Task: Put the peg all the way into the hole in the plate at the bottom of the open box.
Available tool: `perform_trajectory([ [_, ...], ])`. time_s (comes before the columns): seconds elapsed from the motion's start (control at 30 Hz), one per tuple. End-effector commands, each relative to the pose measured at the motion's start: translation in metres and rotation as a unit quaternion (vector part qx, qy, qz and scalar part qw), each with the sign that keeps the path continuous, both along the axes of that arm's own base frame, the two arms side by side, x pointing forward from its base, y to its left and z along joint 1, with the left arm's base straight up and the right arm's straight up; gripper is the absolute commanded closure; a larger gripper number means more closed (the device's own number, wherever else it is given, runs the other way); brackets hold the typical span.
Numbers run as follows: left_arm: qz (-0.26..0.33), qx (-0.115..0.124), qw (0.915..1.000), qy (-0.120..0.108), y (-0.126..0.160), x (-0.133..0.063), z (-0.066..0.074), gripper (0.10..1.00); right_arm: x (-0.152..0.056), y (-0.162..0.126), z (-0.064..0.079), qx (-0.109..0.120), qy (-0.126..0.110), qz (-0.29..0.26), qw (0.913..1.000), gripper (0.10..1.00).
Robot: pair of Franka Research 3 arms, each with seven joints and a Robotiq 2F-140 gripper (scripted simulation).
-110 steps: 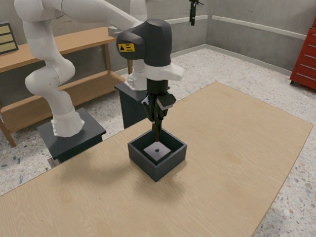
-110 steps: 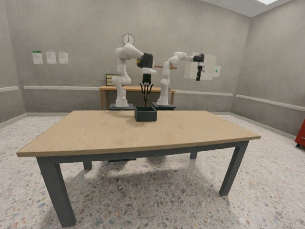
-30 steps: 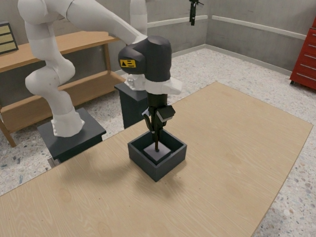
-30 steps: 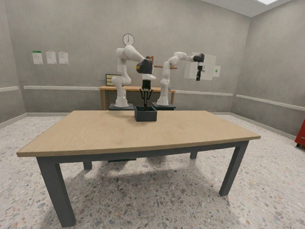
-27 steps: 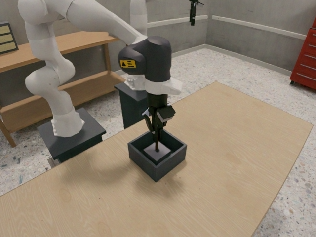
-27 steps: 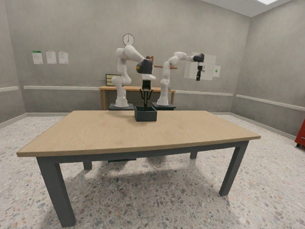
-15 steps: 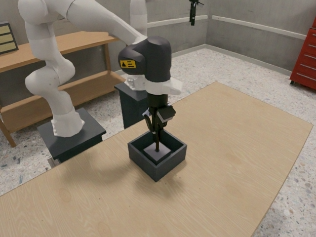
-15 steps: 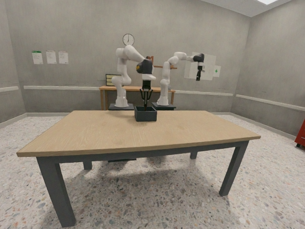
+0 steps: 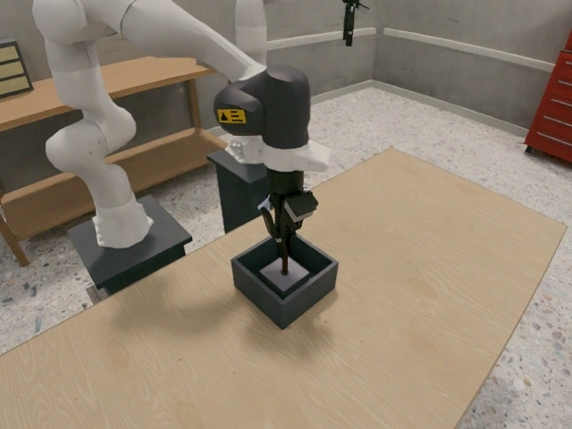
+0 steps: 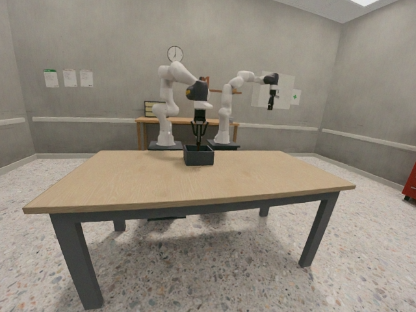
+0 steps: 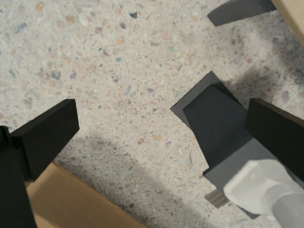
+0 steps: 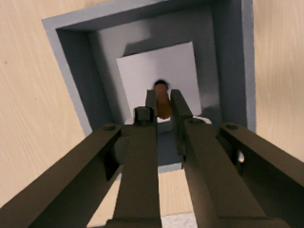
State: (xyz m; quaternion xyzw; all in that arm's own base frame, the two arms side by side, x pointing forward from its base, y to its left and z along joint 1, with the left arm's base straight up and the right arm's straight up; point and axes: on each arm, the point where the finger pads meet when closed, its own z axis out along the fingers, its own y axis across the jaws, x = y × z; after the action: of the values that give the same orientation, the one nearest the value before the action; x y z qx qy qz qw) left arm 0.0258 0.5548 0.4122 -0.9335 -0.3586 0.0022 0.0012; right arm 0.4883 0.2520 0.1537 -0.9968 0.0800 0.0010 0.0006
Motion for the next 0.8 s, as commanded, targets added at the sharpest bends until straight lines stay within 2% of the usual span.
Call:
perform_trajectory([
  [0.0,0.003,0.0,1.0,-0.002,-0.001,0.0,0.001,0.098,0.001,-0.002,-0.001,-0.001,-0.001,0.0,1.0,0.999],
  [0.4,0.003,0.0,1.0,-0.002,-0.001,0.0,0.001,0.098,0.001,-0.002,-0.001,-0.001,-0.001,0.0,1.0,0.999],
  [0.77,0.003,0.0,1.0,-0.002,-0.001,0.0,0.001,0.098,0.001,-0.002,-0.014,-0.001,-0.001,0.0,1.0,0.999],
])
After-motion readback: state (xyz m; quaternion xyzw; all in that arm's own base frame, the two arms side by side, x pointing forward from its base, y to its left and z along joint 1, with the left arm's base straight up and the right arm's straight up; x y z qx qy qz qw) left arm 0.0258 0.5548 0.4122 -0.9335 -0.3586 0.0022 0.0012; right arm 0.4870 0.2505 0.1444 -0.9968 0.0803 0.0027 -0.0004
